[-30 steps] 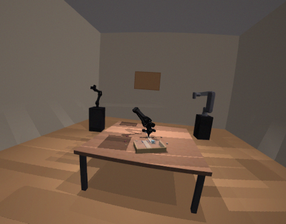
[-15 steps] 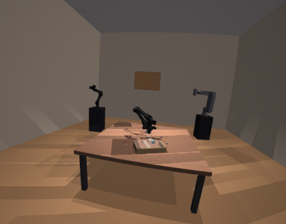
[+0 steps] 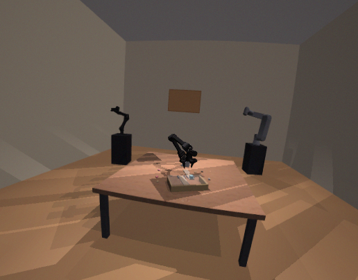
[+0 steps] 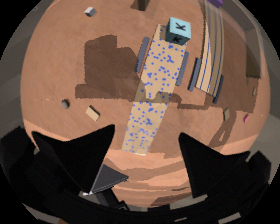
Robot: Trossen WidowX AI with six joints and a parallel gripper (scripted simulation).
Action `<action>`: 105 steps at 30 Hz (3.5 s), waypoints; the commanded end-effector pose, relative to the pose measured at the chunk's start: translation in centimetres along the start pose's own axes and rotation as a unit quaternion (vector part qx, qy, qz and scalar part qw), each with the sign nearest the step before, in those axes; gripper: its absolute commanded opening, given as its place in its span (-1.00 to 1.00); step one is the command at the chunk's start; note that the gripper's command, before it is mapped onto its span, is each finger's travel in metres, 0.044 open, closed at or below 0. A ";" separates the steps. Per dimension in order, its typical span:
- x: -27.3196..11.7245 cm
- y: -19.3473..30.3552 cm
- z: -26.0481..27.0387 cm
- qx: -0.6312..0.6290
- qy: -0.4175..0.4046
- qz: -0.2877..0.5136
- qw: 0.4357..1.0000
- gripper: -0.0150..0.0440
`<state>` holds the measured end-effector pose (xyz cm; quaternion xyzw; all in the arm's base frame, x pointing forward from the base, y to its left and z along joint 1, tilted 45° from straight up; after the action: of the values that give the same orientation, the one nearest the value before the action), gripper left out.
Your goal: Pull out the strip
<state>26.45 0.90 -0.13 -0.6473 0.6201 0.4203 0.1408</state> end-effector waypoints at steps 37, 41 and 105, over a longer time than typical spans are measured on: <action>-0.3 -14.4 -2.5 -0.002 0.002 0.001 1.000 0.47; 0.4 -14.5 -2.5 -0.002 0.002 0.001 1.000 0.36; 0.0 -8.0 -0.5 -0.004 0.002 0.002 1.000 -0.49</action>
<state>34.63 2.07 -2.76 -0.6497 0.6183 0.4219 0.1329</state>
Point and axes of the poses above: the point midway between the two fingers, 35 mm back from their tips, its own x axis out along the fingers, its own z axis across the jaws, y = z × x, the point moved 1 cm from there along -x, back along the fingers, and after that the axes turned 1 degree about x, right-handed, at the moved point
